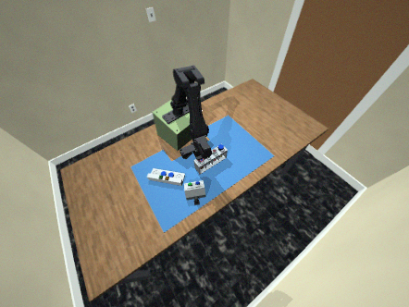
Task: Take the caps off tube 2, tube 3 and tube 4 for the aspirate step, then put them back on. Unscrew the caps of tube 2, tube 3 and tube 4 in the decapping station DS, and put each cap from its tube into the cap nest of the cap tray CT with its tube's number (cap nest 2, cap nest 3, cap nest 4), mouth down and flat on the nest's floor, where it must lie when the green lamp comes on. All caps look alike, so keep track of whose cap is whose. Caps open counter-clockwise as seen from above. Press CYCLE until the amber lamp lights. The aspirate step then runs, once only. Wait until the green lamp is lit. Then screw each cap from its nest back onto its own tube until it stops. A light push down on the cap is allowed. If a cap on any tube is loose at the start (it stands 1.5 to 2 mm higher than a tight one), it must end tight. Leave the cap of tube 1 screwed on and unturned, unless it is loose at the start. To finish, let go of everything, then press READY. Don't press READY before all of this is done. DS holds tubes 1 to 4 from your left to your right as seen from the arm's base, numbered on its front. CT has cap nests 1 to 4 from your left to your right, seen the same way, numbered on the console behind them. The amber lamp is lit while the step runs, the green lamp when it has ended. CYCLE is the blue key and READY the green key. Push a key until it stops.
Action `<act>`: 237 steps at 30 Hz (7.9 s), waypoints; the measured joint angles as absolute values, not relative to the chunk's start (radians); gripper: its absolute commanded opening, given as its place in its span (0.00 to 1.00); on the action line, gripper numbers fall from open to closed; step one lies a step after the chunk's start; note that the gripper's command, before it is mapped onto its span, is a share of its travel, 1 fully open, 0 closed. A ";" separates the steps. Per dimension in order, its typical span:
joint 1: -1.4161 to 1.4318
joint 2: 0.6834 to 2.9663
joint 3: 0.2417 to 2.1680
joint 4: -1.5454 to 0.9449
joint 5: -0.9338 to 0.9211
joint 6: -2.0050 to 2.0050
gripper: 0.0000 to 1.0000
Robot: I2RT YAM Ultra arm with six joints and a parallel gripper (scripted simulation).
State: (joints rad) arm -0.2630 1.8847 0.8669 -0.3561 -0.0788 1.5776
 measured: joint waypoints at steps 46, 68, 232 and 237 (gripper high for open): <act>-0.263 1.882 0.867 -0.358 -0.077 0.035 0.00; -0.263 1.881 0.867 -0.359 -0.076 -0.957 0.00; -1.206 2.148 1.103 -0.519 -0.206 -0.302 0.00; -1.191 2.224 1.098 -0.448 -0.205 -0.289 0.00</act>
